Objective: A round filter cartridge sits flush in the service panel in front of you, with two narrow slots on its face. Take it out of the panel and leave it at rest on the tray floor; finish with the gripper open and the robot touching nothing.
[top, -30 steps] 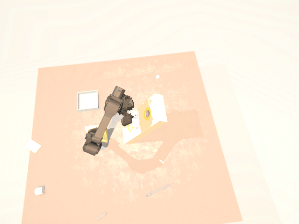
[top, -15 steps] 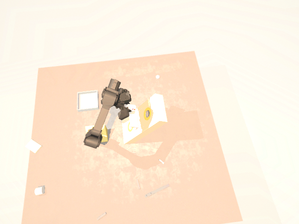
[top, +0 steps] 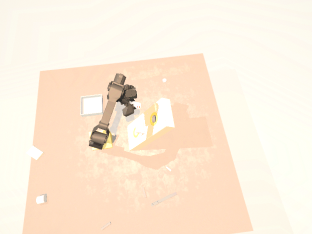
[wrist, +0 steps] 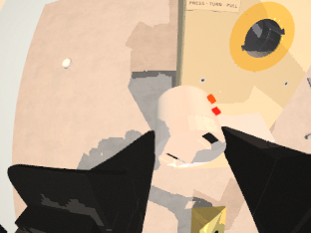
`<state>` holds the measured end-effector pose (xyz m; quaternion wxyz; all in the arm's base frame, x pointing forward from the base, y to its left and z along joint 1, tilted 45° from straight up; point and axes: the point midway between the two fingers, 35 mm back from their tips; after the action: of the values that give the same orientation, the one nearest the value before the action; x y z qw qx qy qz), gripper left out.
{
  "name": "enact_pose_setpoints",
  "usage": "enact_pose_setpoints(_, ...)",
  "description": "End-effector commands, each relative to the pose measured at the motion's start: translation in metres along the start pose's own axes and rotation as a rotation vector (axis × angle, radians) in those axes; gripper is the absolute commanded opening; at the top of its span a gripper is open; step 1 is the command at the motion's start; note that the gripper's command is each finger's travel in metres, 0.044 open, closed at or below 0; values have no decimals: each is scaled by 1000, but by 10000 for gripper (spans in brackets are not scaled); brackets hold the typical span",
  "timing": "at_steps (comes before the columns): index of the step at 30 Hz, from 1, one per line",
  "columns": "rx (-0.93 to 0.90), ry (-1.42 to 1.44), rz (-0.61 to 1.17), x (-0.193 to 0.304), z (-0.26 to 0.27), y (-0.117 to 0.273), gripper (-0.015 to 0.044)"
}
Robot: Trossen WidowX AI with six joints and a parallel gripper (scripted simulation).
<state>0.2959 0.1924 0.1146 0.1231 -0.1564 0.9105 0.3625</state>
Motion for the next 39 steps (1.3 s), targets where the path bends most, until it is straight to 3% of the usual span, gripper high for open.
enact_pose_setpoints(1,-67,104,12,12,20,7,0)
enact_pose_setpoints(21,-536,894,-6,126,148,51,0)
enact_pose_setpoints(31,-555,924,-11,131,152,53,0)
enact_pose_setpoints(39,-628,1040,-15,179,171,48,0)
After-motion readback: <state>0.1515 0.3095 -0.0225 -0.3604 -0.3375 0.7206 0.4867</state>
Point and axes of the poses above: the point midway between the two fingers, 35 mm back from their tips, its own y axis back along the fingers, its own z axis across the jaws, x = y × z, and after that the axes turned 1 degree about -y, right-handed
